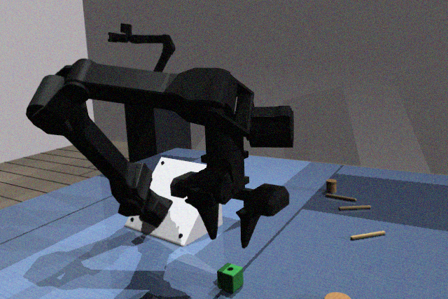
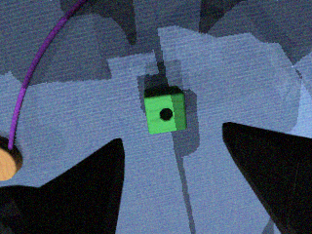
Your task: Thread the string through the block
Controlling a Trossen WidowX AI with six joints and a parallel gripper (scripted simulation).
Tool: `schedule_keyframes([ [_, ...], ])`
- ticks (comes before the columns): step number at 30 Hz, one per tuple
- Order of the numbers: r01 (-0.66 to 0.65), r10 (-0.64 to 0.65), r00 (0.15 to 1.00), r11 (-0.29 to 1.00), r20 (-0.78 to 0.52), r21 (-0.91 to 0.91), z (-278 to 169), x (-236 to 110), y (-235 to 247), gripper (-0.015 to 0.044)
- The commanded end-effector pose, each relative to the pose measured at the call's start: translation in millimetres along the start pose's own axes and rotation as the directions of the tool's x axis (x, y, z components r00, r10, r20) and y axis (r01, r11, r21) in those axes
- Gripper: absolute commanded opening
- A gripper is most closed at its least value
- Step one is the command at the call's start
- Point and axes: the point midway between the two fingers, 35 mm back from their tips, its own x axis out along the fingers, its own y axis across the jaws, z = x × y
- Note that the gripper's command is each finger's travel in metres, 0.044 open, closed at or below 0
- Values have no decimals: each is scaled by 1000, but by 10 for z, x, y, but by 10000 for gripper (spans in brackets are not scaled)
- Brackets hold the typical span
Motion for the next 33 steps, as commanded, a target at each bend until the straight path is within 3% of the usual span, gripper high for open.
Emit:
schedule_keyframes([
  [1,2,-2,1000,1000,-3,5,-1,-3,-6,242],
  [33,1,-1,1000,1000,-4,6,-4,380,9,242],
])
